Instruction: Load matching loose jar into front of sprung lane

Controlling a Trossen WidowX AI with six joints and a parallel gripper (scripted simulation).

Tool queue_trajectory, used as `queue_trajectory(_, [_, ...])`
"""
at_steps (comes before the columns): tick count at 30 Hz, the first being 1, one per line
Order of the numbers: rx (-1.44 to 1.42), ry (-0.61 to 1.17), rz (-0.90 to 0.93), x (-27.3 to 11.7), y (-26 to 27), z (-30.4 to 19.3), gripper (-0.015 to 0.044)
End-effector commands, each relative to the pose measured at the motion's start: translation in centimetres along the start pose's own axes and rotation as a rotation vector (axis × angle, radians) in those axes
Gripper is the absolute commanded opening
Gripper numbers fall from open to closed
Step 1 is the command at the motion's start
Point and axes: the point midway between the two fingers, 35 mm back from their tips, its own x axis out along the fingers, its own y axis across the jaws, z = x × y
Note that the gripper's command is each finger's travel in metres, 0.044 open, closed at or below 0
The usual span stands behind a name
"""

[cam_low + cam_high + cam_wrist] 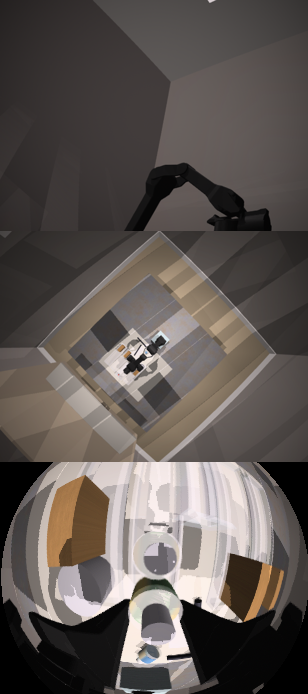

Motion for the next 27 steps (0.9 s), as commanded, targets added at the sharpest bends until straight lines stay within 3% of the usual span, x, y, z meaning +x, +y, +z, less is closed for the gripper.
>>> queue_trajectory(1, [0.003,-0.025,-0.003,0.11,-0.05,0.60,0.0000])
queue_trajectory(27, [0.003,-0.025,-0.003,0.97,-0.05,0.53,0.0000])
